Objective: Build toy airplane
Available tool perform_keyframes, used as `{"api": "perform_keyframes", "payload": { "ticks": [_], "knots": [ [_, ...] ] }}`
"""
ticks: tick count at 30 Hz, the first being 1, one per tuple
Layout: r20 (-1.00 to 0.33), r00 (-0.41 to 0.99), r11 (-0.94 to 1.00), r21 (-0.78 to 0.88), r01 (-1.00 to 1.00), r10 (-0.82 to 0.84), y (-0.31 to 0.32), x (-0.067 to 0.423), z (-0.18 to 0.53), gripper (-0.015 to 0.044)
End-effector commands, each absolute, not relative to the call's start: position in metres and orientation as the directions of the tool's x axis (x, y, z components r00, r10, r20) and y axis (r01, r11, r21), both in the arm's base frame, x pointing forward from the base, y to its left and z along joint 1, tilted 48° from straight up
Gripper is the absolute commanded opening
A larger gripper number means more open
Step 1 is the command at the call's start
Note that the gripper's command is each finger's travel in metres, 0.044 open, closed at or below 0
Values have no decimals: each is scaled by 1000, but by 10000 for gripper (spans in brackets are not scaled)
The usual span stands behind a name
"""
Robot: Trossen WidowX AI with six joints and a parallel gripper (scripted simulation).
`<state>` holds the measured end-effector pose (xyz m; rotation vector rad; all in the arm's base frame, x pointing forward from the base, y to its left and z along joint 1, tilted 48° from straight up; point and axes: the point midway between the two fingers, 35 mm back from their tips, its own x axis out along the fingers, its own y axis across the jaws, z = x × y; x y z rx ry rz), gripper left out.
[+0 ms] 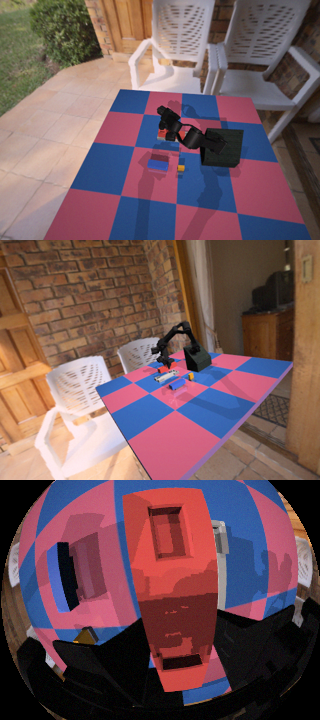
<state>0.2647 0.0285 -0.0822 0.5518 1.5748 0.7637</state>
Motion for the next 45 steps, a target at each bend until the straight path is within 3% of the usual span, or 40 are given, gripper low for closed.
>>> {"api": "perform_keyframes", "payload": {
  "ticks": [1, 18, 26, 45],
  "knots": [
    [-675, -142, 673, 736, -64, 724, 23, 264, -92, 0],
    [-673, -140, 678, 735, -16, 726, 12, 249, -140, 0],
    [-673, -140, 678, 735, -16, 726, 12, 249, -140, 195],
    [-673, -140, 678, 735, -16, 726, 14, 250, -145, 195]
  ]
}}
